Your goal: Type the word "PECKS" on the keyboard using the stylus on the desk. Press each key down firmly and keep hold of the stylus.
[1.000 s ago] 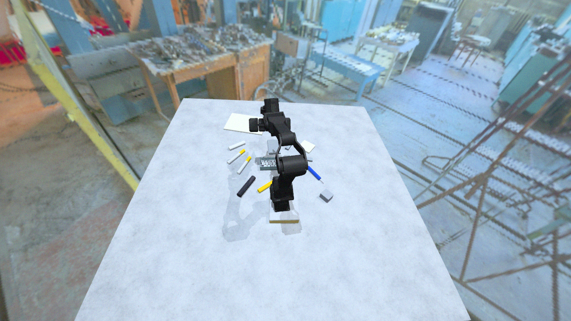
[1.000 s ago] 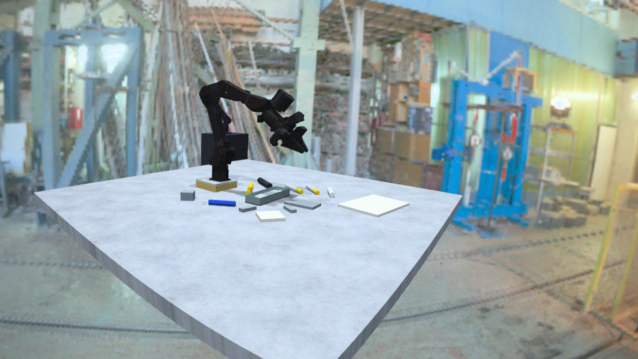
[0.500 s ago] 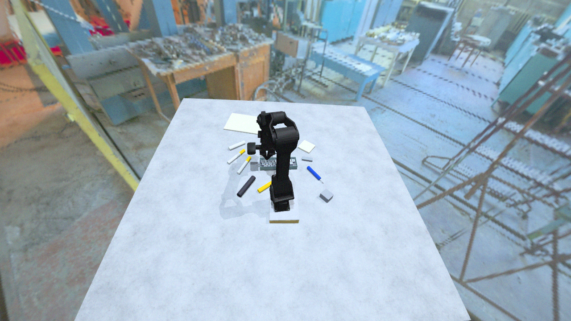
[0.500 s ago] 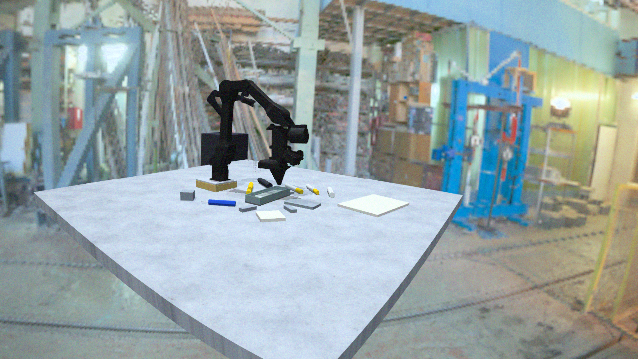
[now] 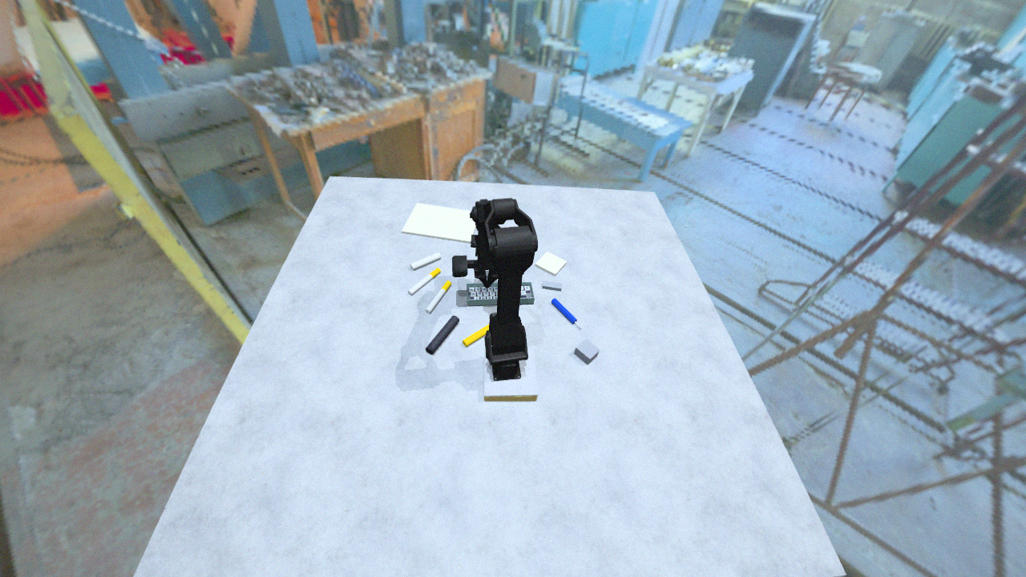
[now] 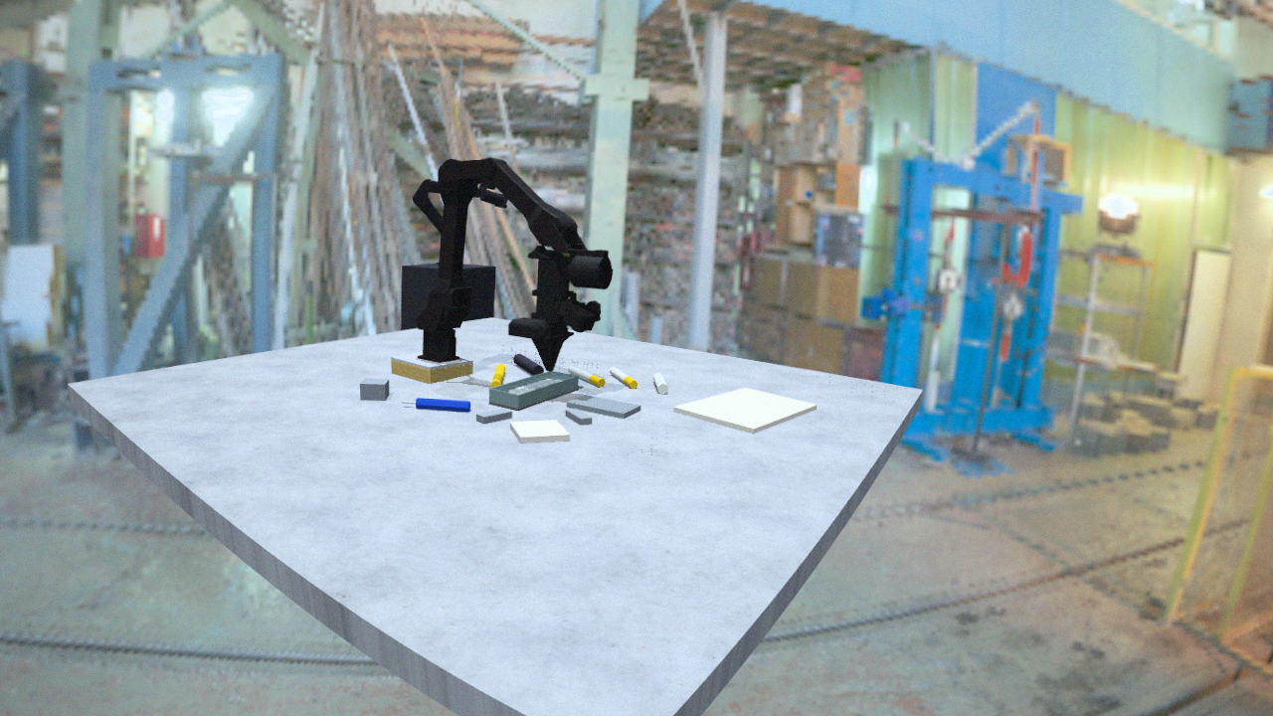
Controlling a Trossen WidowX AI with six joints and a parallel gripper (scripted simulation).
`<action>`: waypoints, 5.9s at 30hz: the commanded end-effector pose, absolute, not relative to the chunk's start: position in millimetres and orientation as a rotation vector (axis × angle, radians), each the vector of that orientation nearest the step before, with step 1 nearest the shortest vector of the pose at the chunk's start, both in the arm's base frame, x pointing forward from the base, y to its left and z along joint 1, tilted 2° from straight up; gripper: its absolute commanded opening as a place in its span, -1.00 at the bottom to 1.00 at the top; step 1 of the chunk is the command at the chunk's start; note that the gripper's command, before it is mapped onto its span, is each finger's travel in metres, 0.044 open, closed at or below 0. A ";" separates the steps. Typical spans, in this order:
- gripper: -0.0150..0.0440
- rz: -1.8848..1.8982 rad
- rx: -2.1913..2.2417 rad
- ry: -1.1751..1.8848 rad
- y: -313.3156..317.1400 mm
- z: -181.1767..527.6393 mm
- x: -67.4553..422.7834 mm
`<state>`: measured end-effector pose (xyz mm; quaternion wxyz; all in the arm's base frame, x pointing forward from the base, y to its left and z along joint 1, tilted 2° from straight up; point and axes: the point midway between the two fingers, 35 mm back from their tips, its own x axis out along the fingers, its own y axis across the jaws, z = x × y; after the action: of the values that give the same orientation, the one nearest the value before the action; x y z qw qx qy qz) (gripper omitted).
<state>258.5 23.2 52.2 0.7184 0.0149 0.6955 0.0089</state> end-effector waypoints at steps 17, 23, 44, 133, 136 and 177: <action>-0.49 0.010 0.035 1.543 -46.3 49.8 256.5; -0.49 0.008 0.033 1.543 -77.4 48.9 254.1; -0.49 0.009 0.035 1.545 -51.6 48.5 225.8; 0.02 -1.848 1.186 0.901 -150.1 72.8 208.2; 0.02 -2.002 1.258 0.748 -164.6 70.2 201.0; 0.02 -2.302 1.377 0.364 -191.6 52.4 183.8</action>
<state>184.9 -191.7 55.8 0.2158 0.4991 0.1334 -0.8286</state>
